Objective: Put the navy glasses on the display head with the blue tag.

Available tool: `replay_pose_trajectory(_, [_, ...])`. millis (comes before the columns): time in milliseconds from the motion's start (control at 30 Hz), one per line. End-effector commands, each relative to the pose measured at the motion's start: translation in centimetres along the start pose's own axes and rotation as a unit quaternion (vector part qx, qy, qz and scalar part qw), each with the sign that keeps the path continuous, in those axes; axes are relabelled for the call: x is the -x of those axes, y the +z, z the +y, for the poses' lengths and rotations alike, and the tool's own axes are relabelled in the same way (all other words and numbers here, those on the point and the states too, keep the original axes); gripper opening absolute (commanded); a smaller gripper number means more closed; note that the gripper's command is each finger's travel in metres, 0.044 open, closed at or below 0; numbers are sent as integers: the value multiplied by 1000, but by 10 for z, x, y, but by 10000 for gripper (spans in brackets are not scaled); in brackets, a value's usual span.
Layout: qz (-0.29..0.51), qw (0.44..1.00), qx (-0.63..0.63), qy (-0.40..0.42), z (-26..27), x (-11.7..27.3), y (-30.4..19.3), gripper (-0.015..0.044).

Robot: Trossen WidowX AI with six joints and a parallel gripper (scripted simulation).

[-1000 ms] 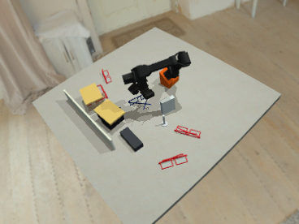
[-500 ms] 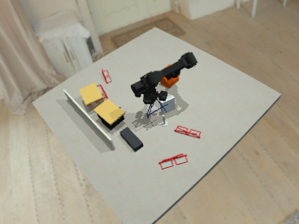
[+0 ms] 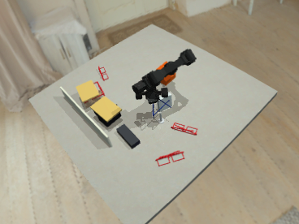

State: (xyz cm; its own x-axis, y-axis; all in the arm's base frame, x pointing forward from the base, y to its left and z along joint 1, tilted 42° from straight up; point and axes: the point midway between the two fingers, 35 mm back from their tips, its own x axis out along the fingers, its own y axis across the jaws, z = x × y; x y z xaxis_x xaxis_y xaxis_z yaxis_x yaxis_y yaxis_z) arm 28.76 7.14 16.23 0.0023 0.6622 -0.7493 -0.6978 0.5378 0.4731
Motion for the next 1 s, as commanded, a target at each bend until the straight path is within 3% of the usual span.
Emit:
replay_pose_trajectory(0, [-3,1000,3,1,0,-8,2,0])
replay_pose_trajectory(367, [-4,1000,3,2,2,-56,2,0])
replay_pose_trajectory(967, [-4,1000,3,2,-6,-57,-4,0])
